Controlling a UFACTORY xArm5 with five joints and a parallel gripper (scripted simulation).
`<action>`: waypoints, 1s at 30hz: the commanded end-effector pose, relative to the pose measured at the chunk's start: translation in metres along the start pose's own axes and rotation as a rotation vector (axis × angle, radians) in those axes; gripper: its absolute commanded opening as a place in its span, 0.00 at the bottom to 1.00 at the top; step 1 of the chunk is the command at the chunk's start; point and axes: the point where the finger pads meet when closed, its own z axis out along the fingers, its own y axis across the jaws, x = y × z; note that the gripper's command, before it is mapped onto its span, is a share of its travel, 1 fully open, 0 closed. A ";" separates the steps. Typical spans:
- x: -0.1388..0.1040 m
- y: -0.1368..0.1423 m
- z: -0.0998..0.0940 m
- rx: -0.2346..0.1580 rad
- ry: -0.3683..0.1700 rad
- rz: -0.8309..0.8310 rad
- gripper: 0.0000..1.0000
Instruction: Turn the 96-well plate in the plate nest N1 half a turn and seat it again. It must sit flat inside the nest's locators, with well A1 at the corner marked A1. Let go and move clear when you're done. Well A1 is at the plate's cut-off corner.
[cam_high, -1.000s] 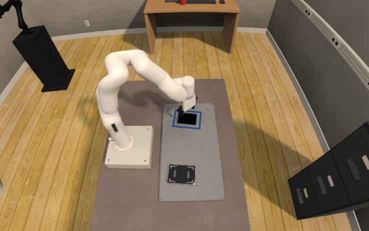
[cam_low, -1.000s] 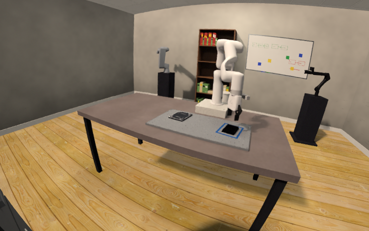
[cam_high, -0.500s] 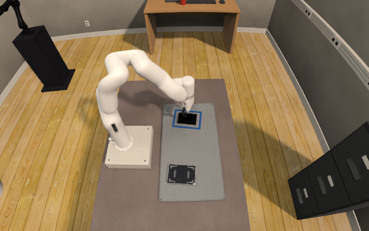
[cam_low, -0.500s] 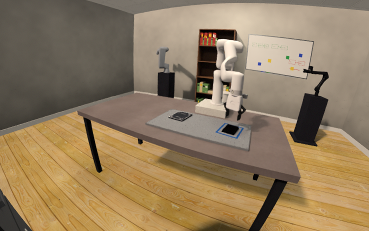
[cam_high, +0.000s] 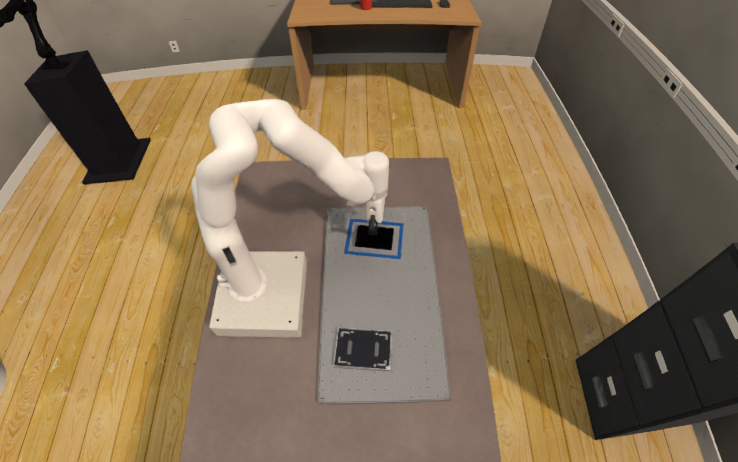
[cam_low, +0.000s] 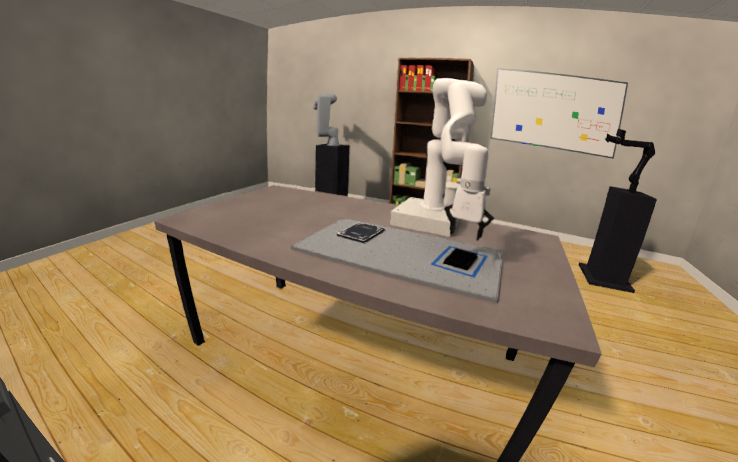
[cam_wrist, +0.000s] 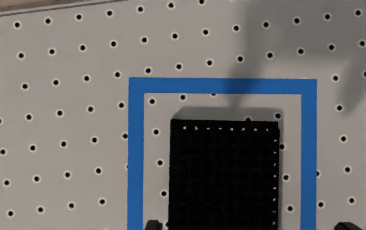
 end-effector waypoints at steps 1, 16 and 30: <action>-0.001 0.001 -0.001 0.003 -0.007 -0.003 1.00; -0.001 0.001 0.015 0.003 -0.007 -0.003 1.00; -0.001 0.001 0.035 0.003 -0.007 -0.003 1.00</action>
